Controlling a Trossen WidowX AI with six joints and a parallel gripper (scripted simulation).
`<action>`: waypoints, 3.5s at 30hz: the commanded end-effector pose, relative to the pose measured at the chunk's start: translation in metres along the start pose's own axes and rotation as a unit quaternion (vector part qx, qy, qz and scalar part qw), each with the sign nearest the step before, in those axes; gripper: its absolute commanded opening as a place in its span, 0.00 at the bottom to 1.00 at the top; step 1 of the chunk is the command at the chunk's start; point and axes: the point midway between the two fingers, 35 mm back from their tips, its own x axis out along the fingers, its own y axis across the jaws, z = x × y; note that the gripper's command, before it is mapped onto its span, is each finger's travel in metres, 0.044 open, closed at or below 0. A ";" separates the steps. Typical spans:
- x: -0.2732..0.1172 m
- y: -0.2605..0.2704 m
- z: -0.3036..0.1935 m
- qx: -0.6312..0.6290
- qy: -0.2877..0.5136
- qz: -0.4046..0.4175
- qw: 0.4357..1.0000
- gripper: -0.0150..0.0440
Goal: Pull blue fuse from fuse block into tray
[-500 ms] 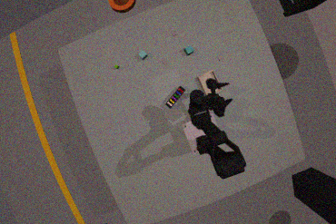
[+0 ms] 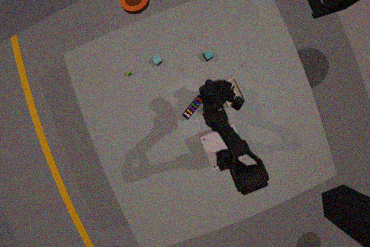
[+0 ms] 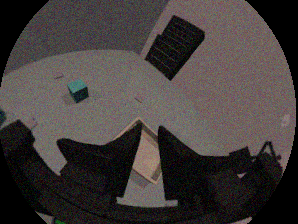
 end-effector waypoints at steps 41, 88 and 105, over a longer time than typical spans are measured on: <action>-0.110 0.087 -0.068 -0.517 0.260 0.442 0.686 0.38; -0.097 0.097 -0.093 -0.517 0.260 0.442 0.686 0.38; -0.097 0.096 -0.092 -0.516 0.260 0.440 0.687 0.25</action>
